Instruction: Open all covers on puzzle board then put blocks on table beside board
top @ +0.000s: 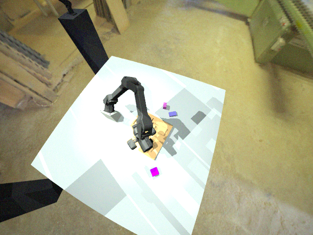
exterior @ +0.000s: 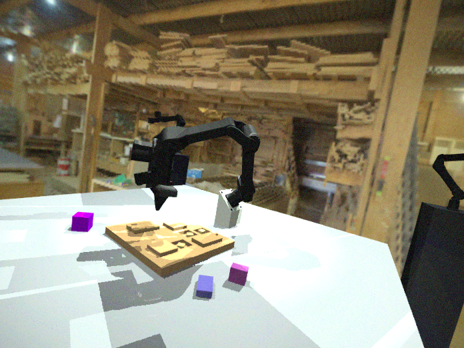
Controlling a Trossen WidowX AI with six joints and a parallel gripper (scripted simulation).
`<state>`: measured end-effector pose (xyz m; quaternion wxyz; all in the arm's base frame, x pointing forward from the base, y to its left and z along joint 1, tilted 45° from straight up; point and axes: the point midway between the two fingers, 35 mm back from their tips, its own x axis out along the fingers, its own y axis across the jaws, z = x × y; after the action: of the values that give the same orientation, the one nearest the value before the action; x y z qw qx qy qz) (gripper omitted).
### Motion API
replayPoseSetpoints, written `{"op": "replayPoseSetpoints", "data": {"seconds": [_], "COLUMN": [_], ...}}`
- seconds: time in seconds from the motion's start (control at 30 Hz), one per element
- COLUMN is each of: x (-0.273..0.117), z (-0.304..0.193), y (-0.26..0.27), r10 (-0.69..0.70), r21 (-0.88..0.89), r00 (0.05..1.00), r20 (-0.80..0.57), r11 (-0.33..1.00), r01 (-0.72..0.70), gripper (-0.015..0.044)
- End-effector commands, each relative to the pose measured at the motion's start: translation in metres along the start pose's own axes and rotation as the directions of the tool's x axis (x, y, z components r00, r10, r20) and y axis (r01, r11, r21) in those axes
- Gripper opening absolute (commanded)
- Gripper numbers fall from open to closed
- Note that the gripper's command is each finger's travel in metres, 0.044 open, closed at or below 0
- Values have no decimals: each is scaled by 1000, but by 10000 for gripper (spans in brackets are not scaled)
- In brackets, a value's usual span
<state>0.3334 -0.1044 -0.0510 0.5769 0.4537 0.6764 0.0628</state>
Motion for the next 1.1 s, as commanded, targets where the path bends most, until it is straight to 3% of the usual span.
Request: {"op": "replayPoseSetpoints", "data": {"seconds": [0.0,1.07], "x": [1,1], "z": [23,25], "y": [-41,-45], "r10": [5,6], "r21": [-360,-389], "r00": [1000,1000], "r20": [-10,-11], "r11": [933,921], "r01": [-8,-9], "gripper": [0,0]}}
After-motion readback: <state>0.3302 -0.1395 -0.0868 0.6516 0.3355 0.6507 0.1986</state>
